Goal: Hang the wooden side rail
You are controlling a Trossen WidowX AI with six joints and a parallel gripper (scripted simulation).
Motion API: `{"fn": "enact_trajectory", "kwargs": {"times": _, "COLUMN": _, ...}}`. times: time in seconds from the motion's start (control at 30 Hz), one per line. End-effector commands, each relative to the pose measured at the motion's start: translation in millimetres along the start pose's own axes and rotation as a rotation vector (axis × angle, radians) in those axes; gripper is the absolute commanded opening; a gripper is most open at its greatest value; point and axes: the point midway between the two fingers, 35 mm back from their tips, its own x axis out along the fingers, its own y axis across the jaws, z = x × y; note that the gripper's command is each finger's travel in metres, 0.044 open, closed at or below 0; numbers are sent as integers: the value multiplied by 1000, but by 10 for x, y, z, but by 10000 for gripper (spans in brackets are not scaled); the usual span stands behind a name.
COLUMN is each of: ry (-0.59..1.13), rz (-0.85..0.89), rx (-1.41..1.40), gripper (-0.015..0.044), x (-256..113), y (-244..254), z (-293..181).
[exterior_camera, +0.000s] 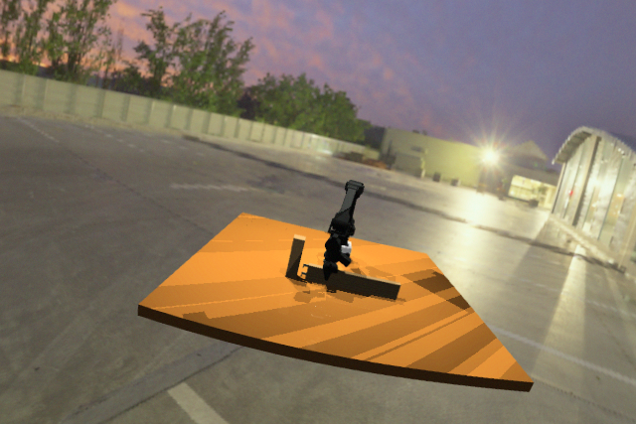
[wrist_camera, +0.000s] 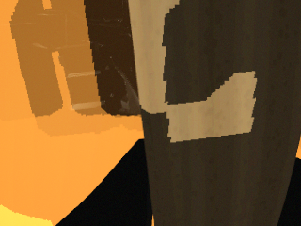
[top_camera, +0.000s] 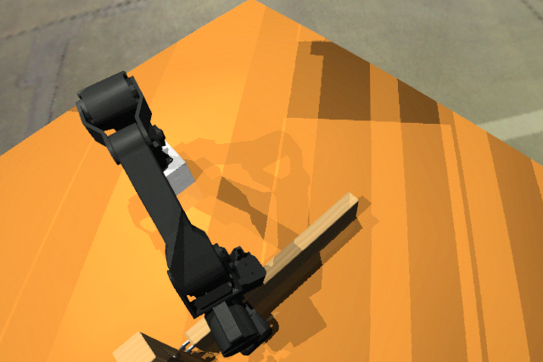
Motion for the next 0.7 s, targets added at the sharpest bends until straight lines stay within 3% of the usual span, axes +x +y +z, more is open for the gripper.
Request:
{"fn": "enact_trajectory", "kwargs": {"times": 0.0, "ry": -1, "rz": -1, "rx": -12, "gripper": 0, "x": -26, "y": -4, "z": 3}}
{"fn": "enact_trajectory", "kwargs": {"times": 0.67, "ry": -1, "rz": -1, "rx": -12, "gripper": 0, "x": -60, "y": -5, "z": 3}}
